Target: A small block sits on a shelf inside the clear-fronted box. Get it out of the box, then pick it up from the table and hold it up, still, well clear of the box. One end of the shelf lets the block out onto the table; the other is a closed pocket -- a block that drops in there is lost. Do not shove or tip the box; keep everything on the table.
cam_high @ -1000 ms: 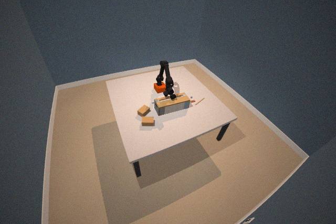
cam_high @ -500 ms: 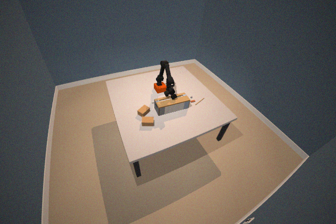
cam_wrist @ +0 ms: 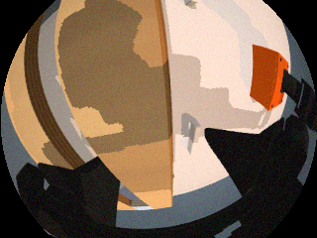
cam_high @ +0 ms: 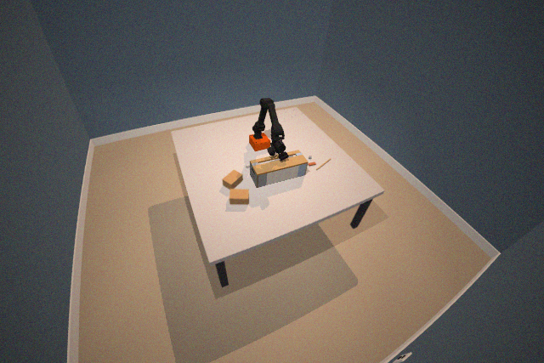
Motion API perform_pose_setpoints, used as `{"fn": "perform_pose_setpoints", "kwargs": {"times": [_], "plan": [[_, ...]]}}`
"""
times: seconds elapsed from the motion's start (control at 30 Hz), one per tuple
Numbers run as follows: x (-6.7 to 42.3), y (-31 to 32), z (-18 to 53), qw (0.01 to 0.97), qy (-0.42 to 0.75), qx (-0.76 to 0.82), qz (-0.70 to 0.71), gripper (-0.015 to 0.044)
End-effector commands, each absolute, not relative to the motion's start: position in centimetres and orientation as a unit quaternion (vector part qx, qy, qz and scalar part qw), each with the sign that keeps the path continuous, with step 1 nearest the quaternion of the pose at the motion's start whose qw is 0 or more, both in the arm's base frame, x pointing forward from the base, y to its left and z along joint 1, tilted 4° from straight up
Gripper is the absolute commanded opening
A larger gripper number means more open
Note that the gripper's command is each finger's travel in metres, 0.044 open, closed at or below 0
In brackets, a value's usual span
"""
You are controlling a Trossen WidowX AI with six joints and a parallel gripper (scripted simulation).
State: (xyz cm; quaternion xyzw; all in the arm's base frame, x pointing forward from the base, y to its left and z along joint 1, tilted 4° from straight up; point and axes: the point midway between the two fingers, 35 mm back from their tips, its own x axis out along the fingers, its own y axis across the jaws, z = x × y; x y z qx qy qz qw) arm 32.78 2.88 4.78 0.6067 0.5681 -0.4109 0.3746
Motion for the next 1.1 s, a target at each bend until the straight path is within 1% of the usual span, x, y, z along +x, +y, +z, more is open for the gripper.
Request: {"fn": "perform_pose_setpoints", "kwargs": {"times": [0.0,0.33,1.07], "plan": [[32.8,2.4,4.8,0.374,0.567,0.609,-0.409,0.04],[32.8,2.2,4.8,0.374,0.567,0.609,-0.41,0.04],[32.9,4.4,5.0,0.374,0.567,0.609,-0.409,0.04]]}}
